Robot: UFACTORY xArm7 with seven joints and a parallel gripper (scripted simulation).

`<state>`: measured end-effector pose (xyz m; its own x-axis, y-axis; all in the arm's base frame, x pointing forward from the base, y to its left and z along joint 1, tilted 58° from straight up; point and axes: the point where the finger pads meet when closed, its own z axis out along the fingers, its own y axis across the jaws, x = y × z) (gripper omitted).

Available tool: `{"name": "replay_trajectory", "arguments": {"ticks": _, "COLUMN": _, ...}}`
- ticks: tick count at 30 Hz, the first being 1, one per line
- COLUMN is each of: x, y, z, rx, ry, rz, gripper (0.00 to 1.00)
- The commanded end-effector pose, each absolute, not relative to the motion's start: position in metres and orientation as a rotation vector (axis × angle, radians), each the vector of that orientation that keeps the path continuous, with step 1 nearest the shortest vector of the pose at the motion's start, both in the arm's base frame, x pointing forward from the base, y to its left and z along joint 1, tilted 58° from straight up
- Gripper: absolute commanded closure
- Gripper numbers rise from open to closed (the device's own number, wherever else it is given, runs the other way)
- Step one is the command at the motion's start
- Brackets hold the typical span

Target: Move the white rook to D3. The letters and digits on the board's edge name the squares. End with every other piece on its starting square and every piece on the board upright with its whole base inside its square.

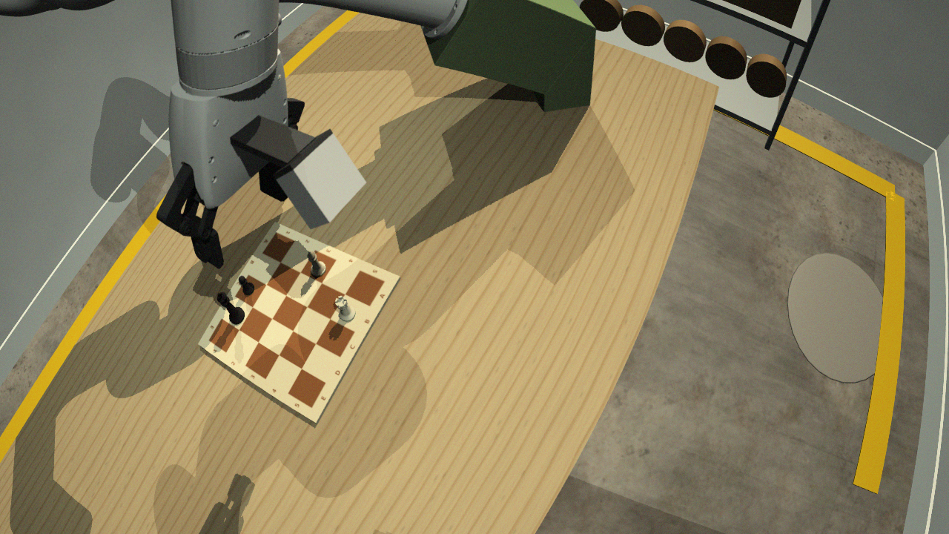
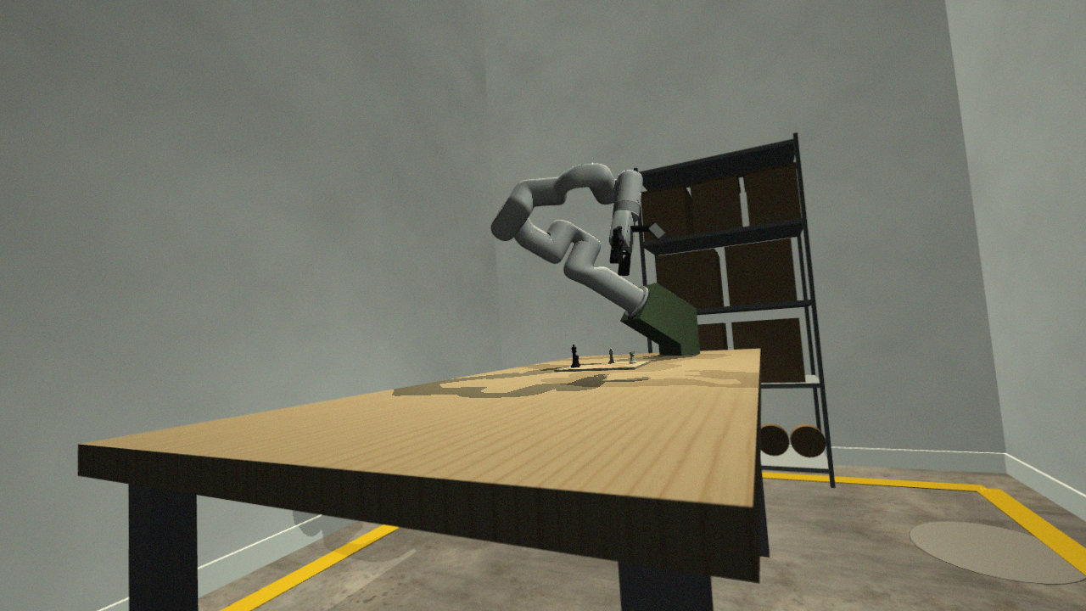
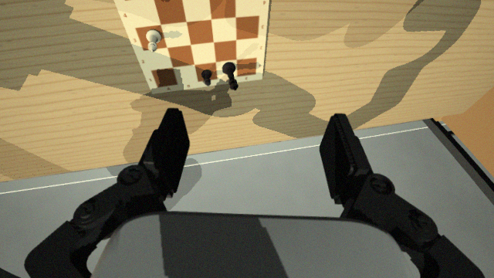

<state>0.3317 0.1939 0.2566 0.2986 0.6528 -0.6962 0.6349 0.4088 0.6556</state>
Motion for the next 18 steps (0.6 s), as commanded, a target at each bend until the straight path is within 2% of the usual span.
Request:
{"name": "replay_trajectory", "arguments": {"ticks": 1, "x": 0.336, "y": 0.187, "z": 0.268, "rx": 1.293, "ry": 1.378, "rz": -0.002, "gripper": 0.00}}
{"name": "replay_trajectory", "arguments": {"ticks": 10, "x": 0.336, "y": 0.187, "z": 0.268, "rx": 1.293, "ry": 1.378, "rz": -0.002, "gripper": 0.00}}
{"name": "replay_trajectory", "arguments": {"ticks": 12, "x": 0.347, "y": 0.158, "z": 0.296, "rx": 1.384, "ry": 1.398, "rz": -0.067, "gripper": 0.00}}
{"name": "replay_trajectory", "arguments": {"ticks": 18, "x": 0.347, "y": 0.158, "z": 0.296, "rx": 1.384, "ry": 1.398, "rz": -0.067, "gripper": 0.00}}
